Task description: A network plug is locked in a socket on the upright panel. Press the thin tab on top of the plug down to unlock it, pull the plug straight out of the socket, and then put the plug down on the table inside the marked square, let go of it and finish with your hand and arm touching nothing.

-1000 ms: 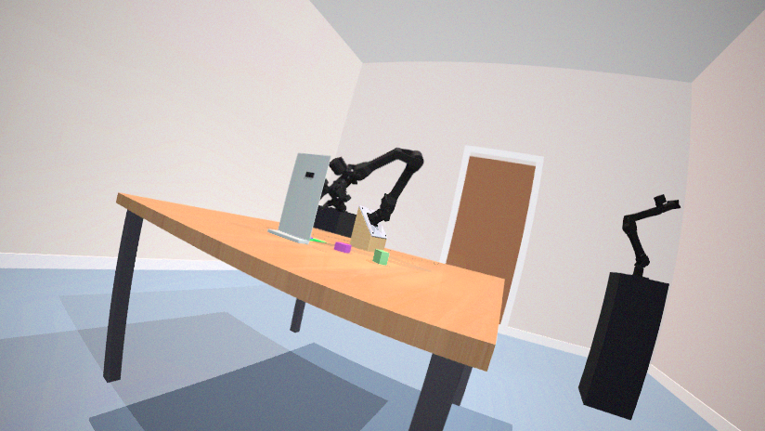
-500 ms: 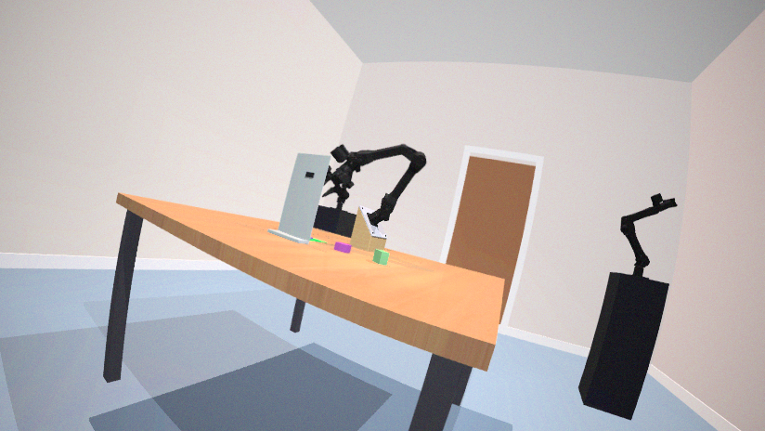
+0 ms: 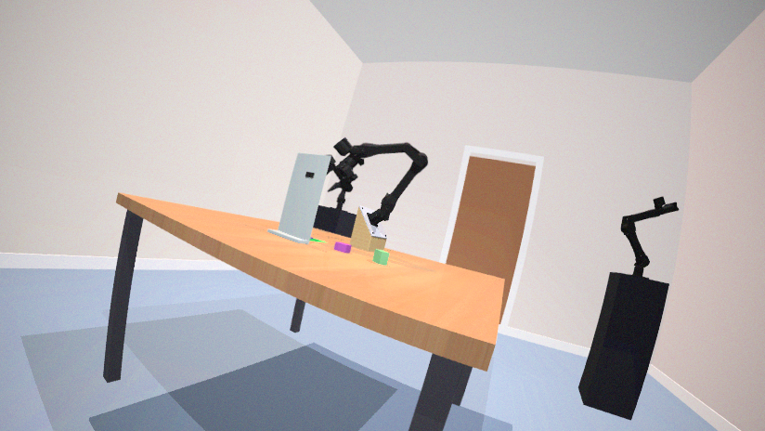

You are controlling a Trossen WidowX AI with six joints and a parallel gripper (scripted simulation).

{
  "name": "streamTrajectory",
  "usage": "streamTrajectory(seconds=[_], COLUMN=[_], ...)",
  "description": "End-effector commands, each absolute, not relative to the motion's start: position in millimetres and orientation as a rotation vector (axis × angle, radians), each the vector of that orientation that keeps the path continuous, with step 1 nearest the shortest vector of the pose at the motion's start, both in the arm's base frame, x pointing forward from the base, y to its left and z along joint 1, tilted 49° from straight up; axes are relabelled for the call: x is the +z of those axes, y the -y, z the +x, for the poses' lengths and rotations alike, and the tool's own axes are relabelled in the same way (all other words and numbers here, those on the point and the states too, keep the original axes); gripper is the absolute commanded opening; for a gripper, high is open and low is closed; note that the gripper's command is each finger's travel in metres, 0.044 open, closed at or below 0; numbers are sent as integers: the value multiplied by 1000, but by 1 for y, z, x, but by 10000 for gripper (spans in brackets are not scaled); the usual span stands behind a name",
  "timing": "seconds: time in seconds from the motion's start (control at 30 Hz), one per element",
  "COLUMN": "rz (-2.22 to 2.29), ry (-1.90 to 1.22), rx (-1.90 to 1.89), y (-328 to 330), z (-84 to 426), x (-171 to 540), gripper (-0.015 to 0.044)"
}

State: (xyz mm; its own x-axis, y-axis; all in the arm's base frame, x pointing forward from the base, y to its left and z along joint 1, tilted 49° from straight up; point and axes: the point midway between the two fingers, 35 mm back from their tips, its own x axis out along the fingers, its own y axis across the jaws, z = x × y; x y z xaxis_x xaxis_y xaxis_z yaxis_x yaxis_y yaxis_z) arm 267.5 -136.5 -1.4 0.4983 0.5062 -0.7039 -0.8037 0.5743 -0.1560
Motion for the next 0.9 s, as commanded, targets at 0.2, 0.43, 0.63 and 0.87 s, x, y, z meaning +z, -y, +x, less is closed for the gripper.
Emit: streamTrajectory(seconds=[0.2, 0.43, 0.63, 0.87], rz=[-511, -511, -511, -511], ry=[-650, -650, -650, -650], rx=[837, 837, 837, 837], y=[136, 136, 136, 136], z=[268, 268, 268, 268], x=[0, 0, 0, 0], gripper=[440, 440, 440, 440])
